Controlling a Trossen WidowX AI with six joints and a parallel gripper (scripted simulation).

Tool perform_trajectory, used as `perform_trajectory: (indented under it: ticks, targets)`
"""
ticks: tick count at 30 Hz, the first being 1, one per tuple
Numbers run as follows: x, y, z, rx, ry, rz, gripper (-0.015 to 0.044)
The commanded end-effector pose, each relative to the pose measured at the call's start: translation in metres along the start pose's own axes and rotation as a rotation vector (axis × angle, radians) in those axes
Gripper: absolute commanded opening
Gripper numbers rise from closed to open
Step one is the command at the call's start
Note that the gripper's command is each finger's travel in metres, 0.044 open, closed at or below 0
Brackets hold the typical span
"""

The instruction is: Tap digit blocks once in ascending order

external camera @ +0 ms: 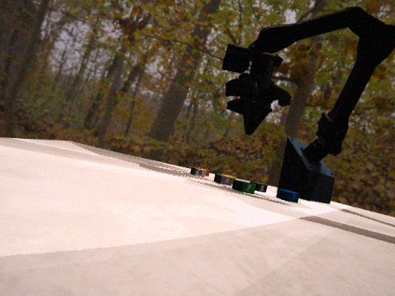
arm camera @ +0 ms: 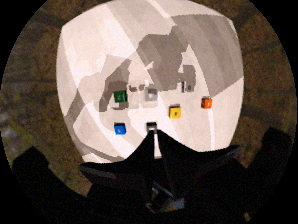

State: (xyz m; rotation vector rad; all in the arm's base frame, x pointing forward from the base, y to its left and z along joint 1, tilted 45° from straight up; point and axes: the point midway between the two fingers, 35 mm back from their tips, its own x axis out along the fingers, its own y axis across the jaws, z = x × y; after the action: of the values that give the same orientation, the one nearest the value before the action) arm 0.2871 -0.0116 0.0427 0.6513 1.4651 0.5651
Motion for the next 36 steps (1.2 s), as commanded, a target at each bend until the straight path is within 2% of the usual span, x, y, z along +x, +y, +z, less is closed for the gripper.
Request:
perform_trajectory:
  ticks: [1,3,8,14,36]
  targets:
    - [0.003,0.003,-0.044,0.001,0.006,-0.003,0.002]
    - [0.005,0.005,-0.059,0.002,0.007,-0.003,0.002]
    - [0.008,0.005,-0.061,0.002,0.007,-0.003,0.002]
    - [0.084,0.005,-0.061,0.002,0.006,0.0,0.002]
    - [0.111,0.006,-0.062,0.002,0.007,0.001,0.002]
